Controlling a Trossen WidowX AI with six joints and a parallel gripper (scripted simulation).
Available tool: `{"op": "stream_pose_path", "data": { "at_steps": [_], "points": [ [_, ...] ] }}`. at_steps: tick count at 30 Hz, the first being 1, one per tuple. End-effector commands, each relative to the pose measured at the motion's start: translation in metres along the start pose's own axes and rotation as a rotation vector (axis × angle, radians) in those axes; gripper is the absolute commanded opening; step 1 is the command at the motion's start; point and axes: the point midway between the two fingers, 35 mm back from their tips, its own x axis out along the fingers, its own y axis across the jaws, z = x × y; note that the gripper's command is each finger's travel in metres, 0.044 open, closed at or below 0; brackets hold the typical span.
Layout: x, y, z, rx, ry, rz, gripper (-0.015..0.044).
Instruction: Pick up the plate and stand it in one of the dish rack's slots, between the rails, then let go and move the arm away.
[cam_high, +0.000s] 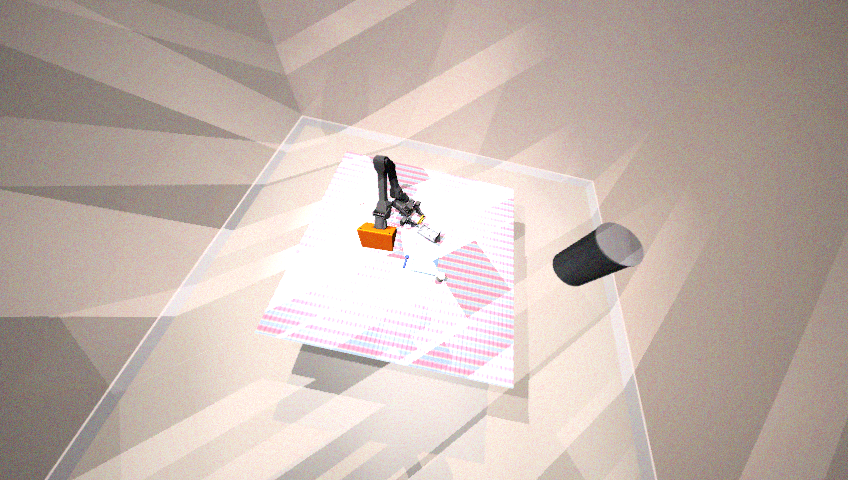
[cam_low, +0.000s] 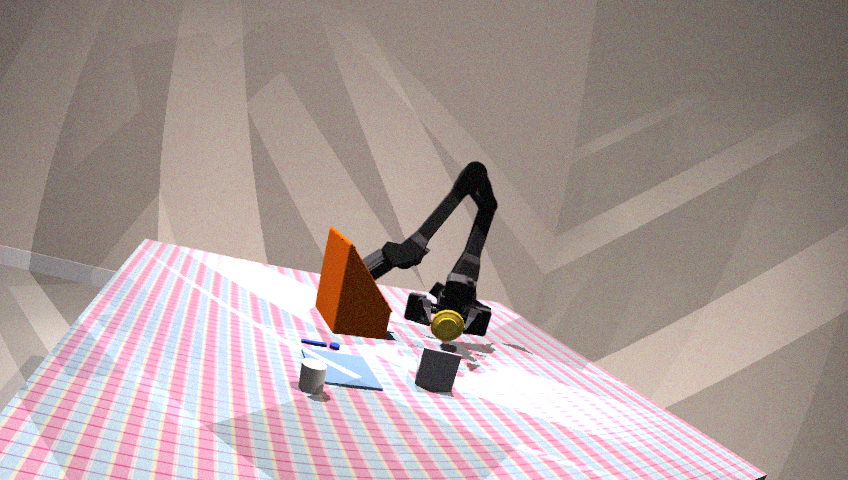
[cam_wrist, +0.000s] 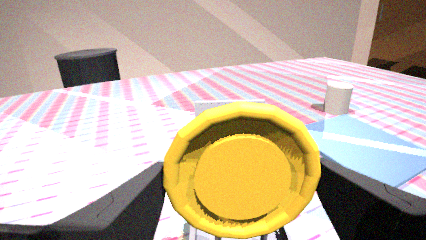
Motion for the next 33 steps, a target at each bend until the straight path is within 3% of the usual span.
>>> {"op": "stream_pose_path", "data": {
  "at_steps": [1,33],
  "points": [
    [0.004,-0.001,-0.006,-0.007,-0.003,-0.002,0.0],
    [0.043,-0.005,-0.019,0.011,-0.001,0.007,0.0]
  ]
}}
